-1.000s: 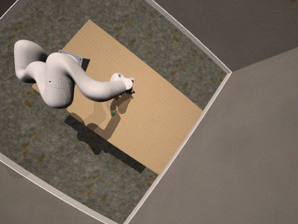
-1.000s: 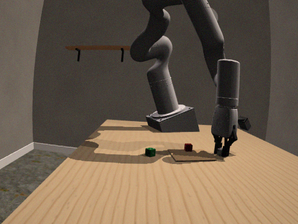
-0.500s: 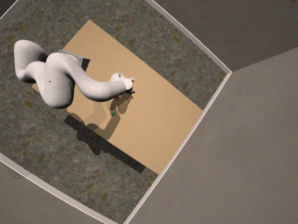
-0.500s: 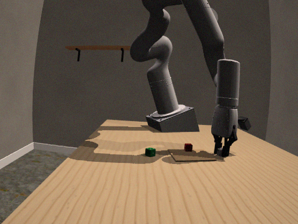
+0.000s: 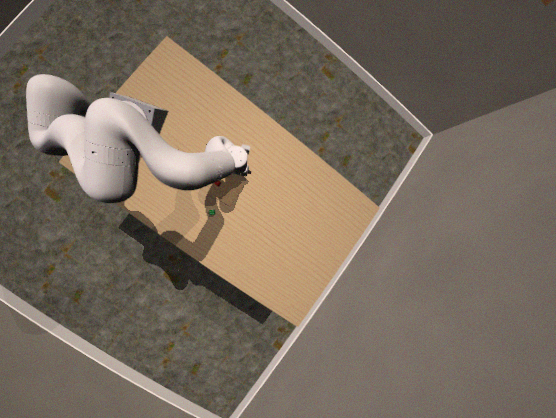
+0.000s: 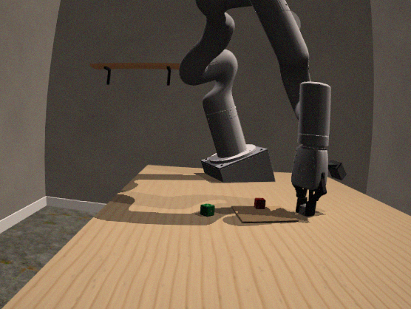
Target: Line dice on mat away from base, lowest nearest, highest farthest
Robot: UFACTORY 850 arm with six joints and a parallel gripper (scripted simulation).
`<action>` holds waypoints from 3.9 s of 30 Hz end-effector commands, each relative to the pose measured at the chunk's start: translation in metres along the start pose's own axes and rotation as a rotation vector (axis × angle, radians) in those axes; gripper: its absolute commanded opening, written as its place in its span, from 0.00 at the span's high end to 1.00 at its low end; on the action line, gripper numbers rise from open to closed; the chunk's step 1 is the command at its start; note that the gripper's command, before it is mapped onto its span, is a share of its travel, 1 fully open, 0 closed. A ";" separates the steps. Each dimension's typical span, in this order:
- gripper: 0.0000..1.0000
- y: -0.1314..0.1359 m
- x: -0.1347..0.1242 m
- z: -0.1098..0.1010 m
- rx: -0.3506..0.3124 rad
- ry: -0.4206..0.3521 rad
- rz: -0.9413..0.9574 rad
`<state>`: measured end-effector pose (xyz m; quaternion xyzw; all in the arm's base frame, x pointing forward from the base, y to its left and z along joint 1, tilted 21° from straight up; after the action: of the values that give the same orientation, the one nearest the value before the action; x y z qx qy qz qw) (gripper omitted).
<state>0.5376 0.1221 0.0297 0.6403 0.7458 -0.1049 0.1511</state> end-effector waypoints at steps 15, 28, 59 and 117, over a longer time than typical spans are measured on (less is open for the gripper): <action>0.79 0.001 0.000 -0.001 -0.002 0.000 0.000; 0.79 0.001 0.000 -0.001 -0.002 0.000 0.000; 0.79 0.001 0.000 -0.100 -0.002 0.000 0.000; 0.79 -0.024 -0.110 -0.104 -0.002 -0.002 -1.242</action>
<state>0.5189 0.0530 0.1648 0.0865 0.9791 -0.1732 0.0624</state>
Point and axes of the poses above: the point where the finger pads meet when closed, its own z axis out along the fingers, its own y axis across the jaws, x = y × z, the point moved 9 cm from there along -z, back along the fingers, and after that the axes turned 10 degrees about z, right-handed, at the moved point
